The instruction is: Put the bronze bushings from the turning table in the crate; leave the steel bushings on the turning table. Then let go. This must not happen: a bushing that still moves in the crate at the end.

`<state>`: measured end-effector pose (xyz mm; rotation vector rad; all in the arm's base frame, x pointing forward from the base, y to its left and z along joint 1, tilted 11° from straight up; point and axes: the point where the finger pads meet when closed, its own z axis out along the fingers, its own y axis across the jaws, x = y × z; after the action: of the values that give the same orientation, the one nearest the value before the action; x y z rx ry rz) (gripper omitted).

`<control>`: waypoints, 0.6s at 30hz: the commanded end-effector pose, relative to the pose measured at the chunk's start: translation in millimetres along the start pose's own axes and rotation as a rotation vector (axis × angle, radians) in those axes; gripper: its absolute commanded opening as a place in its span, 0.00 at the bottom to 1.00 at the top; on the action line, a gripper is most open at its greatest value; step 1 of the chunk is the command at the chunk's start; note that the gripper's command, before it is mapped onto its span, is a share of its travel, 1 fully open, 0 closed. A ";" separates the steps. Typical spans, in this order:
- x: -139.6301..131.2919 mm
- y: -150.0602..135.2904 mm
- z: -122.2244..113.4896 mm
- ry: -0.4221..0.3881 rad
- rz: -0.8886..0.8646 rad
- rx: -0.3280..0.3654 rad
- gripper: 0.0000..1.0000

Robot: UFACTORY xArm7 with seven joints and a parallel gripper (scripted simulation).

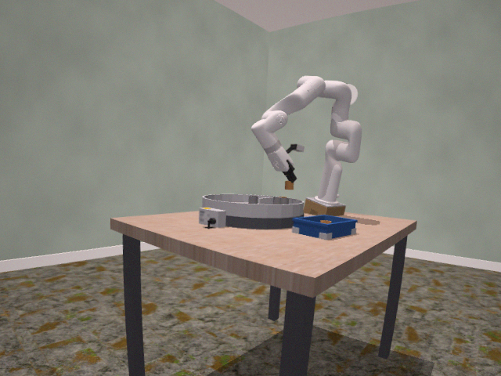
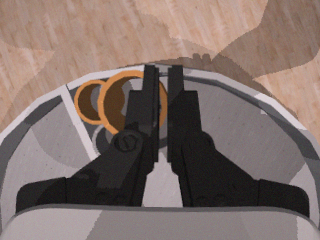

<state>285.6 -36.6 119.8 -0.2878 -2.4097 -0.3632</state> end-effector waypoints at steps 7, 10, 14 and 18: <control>-2.8 41.8 -3.6 -0.004 -0.001 0.000 0.00; -4.7 72.8 -5.2 -0.004 -0.001 0.000 0.00; -7.0 111.6 -7.3 -0.004 -0.001 0.000 0.00; -8.7 140.6 -8.8 -0.004 -0.001 0.000 0.00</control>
<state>327.7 71.6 142.0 -0.2823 -2.4116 -0.3654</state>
